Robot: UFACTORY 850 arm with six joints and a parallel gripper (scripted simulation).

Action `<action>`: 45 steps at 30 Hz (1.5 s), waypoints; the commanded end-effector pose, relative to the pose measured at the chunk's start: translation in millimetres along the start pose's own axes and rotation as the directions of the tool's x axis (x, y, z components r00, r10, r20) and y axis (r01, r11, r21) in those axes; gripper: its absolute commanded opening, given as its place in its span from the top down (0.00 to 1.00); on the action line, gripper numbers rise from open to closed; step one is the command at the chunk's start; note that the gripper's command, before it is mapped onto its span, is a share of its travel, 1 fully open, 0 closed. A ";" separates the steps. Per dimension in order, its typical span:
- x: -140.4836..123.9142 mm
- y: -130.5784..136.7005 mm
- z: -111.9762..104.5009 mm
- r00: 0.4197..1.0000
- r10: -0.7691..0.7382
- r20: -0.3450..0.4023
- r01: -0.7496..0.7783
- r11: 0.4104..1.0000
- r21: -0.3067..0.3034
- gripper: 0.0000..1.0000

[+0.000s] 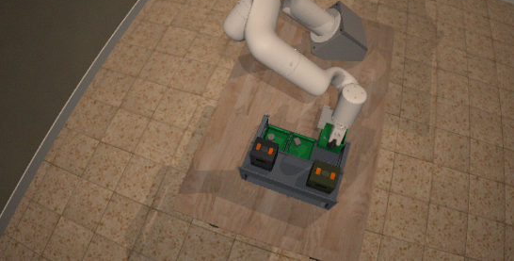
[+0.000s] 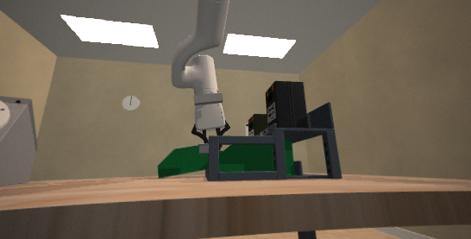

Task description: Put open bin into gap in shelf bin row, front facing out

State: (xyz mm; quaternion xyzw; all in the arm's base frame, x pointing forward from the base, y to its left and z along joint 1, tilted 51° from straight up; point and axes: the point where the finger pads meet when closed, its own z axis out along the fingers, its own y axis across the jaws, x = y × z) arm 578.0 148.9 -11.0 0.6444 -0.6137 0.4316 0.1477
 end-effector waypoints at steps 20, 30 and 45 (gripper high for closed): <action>-0.2 -0.8 -0.8 1.000 0.001 0.001 -0.001 1.000 0.001 0.66; -0.2 -0.8 -0.8 1.000 0.001 0.001 -0.001 1.000 0.001 0.66; -0.2 -5.0 -30.5 1.000 0.001 0.001 -0.001 1.000 0.001 0.66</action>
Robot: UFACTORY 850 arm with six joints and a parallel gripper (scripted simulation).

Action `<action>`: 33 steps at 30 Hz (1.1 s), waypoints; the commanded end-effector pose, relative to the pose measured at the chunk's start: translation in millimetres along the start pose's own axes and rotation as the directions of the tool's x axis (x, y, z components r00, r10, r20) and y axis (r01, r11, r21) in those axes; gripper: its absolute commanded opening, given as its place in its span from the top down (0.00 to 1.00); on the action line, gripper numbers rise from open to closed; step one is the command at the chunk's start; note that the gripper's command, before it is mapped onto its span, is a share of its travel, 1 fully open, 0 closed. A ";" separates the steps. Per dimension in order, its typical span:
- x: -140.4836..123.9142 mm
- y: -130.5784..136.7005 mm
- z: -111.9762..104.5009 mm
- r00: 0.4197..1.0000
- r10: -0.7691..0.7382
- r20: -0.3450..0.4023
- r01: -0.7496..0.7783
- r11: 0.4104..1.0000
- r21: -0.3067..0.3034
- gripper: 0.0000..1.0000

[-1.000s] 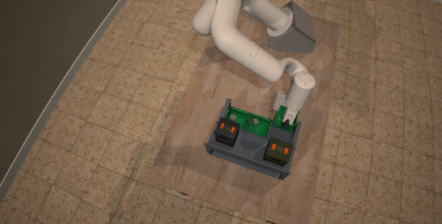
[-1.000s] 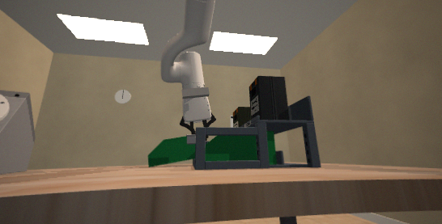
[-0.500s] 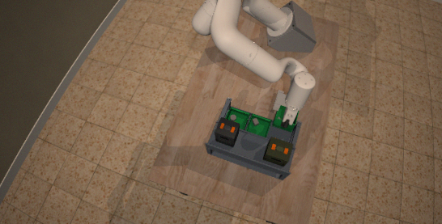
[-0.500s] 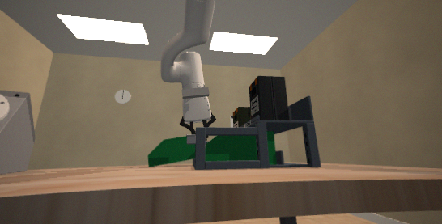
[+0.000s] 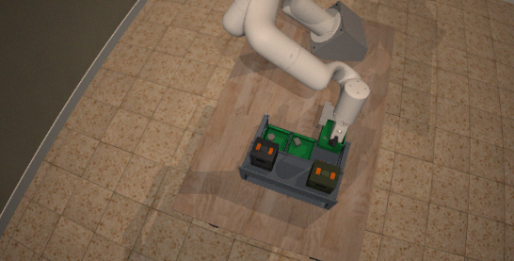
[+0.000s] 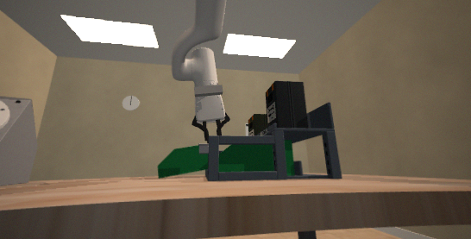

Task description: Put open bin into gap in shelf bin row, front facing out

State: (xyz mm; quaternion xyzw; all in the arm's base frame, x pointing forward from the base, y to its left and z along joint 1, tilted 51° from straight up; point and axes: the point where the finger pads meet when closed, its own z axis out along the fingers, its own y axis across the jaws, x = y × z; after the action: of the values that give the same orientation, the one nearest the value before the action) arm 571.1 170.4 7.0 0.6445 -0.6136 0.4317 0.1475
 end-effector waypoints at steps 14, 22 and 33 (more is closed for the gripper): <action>-0.1 -7.1 -46.0 1.000 0.001 0.001 -0.001 1.000 0.001 0.66; -0.1 -6.9 -45.5 1.000 0.000 0.001 0.000 1.000 0.001 0.66; -0.1 -6.9 -45.5 1.000 0.000 0.001 0.000 1.000 0.001 0.66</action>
State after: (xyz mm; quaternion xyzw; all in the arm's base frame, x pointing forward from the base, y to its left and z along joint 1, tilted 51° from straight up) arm 560.1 203.7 35.3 0.6444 -0.6136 0.4316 0.1479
